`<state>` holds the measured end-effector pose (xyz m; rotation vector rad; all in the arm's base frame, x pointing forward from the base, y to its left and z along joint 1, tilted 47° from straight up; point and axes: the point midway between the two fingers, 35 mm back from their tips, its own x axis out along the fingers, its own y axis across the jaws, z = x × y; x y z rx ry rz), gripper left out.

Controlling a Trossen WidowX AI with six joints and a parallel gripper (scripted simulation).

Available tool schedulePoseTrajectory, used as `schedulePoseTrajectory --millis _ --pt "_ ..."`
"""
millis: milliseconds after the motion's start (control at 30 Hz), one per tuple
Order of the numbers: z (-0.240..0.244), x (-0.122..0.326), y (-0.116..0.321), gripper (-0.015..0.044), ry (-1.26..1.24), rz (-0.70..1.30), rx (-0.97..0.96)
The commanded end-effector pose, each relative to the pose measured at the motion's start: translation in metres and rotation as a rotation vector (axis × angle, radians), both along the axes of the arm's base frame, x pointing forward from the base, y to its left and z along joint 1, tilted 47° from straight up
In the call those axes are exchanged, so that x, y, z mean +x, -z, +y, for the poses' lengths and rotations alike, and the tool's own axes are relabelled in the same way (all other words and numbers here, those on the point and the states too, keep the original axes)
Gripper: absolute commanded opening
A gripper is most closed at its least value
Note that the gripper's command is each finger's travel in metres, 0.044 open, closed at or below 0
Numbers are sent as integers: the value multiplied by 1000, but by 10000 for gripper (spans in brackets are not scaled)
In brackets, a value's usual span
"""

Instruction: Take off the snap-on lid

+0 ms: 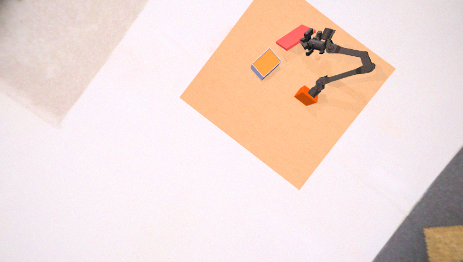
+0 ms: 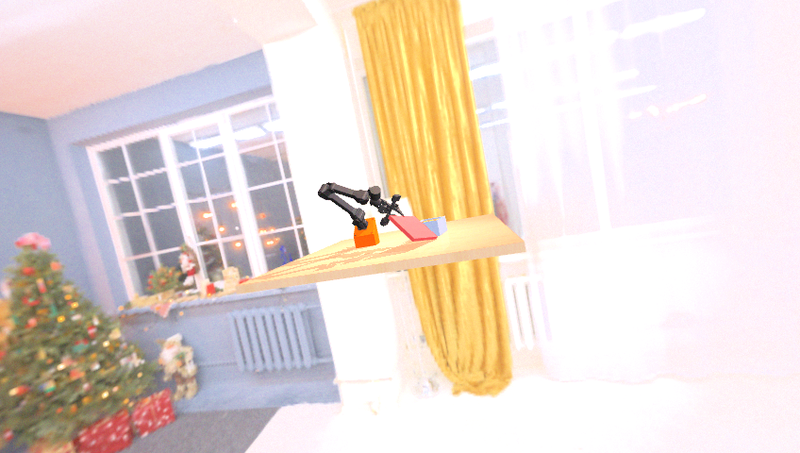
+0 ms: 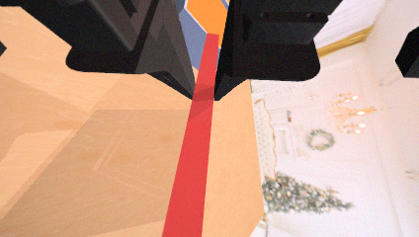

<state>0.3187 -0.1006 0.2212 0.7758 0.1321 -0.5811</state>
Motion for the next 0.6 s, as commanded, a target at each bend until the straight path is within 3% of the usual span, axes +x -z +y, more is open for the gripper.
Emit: schedulePoseTrajectory --millis 0,567 --pt "-3 1 5 0 -2 7 -3" --pt "-13 2 14 0 -2 6 -4"
